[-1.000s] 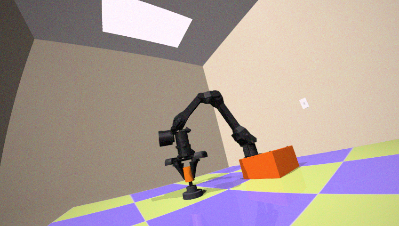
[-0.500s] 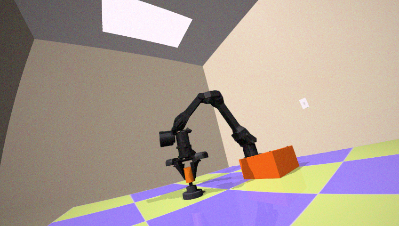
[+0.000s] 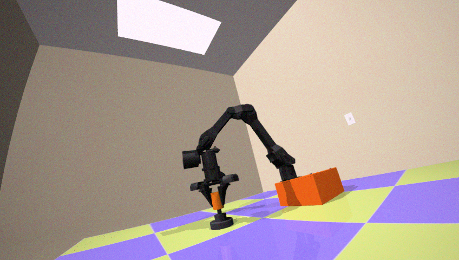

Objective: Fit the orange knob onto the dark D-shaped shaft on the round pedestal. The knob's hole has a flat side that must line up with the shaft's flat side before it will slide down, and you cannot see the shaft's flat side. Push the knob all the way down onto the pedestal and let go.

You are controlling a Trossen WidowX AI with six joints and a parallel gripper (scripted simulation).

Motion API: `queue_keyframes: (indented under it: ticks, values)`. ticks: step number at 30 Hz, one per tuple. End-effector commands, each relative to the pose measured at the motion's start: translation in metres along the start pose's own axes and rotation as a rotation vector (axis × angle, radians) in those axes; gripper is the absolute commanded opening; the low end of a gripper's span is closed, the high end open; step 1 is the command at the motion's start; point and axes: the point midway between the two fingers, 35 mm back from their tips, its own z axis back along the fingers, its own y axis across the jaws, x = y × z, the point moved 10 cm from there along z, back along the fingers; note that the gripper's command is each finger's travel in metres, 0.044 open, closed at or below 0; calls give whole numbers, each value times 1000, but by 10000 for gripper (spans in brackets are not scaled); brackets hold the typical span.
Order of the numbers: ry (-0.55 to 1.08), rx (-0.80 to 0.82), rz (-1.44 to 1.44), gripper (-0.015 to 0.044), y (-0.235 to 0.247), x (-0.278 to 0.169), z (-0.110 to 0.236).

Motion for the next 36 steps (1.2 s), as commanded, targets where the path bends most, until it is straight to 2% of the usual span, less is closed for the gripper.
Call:
queue_keyframes:
  ticks: [1, 36]
  values:
    - [2, 7, -15, 0, 1, 0, -1]
    - [2, 7, 22, 0, -1, 1, -12]
